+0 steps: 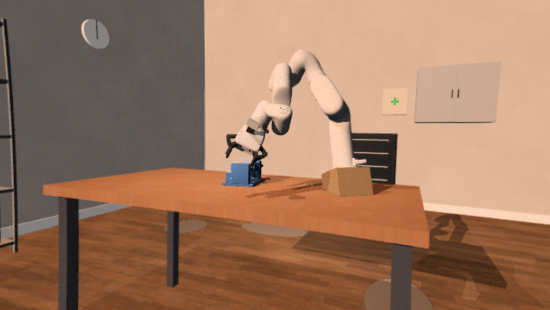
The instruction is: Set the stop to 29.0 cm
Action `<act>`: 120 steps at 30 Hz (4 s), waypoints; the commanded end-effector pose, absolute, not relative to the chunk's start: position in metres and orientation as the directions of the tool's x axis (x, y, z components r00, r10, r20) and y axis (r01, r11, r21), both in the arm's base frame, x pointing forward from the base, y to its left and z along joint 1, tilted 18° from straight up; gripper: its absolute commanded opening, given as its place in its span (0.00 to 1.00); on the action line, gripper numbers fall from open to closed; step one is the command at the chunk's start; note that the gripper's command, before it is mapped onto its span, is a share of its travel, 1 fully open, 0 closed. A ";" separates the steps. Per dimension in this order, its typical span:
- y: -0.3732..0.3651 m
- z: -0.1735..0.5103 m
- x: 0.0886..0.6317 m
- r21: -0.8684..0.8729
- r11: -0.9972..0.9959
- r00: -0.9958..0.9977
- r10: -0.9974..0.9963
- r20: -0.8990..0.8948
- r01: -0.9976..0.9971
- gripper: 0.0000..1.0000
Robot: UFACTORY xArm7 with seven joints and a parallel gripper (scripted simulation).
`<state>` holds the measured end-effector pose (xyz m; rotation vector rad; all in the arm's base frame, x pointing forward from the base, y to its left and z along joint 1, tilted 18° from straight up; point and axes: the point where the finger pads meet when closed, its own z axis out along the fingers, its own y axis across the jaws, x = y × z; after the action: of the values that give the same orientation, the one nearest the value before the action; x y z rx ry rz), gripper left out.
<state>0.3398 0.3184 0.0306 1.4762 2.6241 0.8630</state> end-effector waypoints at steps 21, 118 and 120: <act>0.286 0.034 0.372 0.376 0.268 -0.372 0.897 0.238 0.887 1.00; 0.174 0.082 0.436 0.196 -0.315 0.284 0.944 0.169 0.929 1.00; 0.174 0.082 0.436 0.196 -0.315 0.284 0.944 0.169 0.929 1.00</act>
<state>0.4357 0.1753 0.0793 2.4555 1.8279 0.4069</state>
